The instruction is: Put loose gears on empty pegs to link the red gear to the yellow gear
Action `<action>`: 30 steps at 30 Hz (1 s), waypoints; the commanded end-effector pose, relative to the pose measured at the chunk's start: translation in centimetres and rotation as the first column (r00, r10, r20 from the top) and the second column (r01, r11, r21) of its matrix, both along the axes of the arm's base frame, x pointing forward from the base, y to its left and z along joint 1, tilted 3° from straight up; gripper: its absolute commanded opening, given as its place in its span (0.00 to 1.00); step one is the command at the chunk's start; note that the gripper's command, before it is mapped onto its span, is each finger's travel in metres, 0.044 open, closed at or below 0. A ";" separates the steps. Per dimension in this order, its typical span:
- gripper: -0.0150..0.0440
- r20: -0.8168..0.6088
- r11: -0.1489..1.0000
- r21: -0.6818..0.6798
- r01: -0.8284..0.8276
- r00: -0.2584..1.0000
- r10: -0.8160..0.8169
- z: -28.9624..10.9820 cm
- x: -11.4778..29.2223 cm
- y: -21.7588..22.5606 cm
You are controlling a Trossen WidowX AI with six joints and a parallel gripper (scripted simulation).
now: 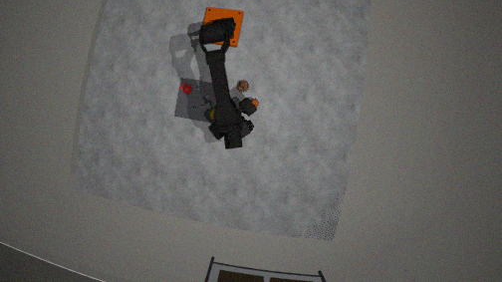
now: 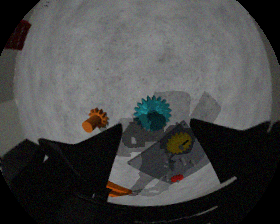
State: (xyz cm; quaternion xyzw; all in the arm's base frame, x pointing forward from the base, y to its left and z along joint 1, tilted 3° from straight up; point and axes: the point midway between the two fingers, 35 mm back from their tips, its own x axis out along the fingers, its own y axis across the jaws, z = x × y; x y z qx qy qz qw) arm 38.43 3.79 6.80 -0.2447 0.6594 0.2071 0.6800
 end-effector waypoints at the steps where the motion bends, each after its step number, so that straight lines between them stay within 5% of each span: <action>1: 1.00 -0.007 1.000 -0.006 -0.004 1.000 0.004 -0.9 -0.1 -0.1; 14: 1.00 -0.008 1.000 -0.006 -0.004 1.000 0.004 -1.8 -0.1 -0.2; 28: 0.38 -0.008 1.000 -0.006 -0.004 1.000 0.004 -1.8 -0.1 -0.2; 30: 0.35 -0.008 1.000 -0.006 -0.004 1.000 0.004 -1.8 -0.1 -0.2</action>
